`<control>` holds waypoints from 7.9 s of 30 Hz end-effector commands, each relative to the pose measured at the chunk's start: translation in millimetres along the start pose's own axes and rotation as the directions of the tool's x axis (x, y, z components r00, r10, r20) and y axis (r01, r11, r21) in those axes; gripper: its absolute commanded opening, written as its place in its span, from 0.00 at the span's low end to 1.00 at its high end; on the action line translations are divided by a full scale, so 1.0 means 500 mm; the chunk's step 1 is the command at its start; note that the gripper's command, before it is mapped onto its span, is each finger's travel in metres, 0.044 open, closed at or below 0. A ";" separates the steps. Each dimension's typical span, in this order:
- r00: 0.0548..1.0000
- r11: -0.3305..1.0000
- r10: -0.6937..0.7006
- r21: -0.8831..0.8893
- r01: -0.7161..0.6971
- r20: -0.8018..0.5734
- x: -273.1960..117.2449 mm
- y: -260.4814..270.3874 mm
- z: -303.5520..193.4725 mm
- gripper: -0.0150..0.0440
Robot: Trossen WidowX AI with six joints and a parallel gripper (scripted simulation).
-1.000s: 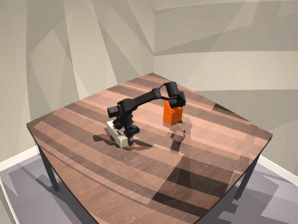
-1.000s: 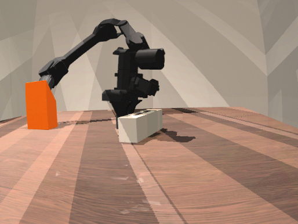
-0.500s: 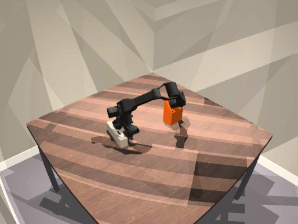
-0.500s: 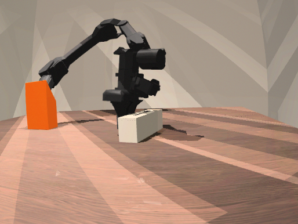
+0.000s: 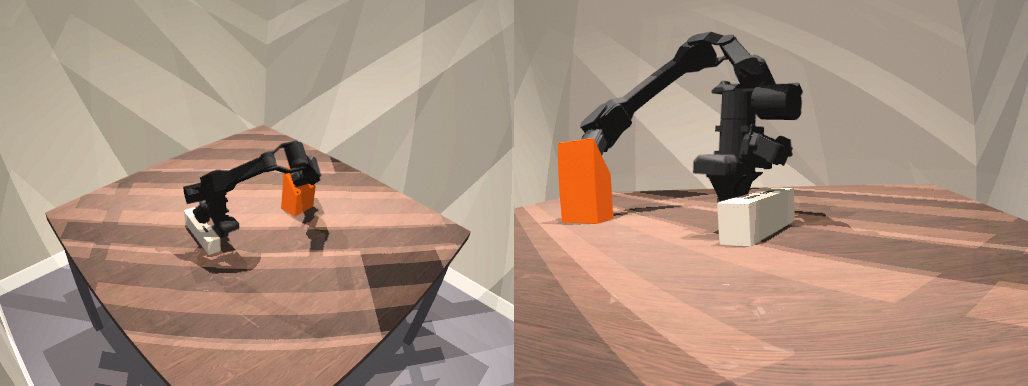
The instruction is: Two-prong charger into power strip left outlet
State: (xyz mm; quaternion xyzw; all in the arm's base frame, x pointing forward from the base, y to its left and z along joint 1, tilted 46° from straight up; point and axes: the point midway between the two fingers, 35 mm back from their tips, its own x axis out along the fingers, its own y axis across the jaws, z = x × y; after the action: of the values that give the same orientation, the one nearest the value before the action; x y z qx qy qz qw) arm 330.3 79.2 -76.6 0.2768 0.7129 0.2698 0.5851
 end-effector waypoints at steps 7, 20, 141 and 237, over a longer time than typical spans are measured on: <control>1.000 1.000 0.003 0.002 -0.003 0.003 -0.003 0.002 0.008 0.25; 1.000 1.000 0.003 0.002 -0.003 0.003 -0.002 0.002 0.013 0.25; 1.000 1.000 0.003 0.002 -0.003 0.004 -0.018 0.004 0.039 0.25; 1.000 1.000 0.002 0.014 -0.002 -0.014 -0.002 0.002 0.018 1.00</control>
State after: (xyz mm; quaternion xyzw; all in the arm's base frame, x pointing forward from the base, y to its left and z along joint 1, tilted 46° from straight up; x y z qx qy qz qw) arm 340.2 79.6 -78.0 0.2791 0.7208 0.2665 0.5758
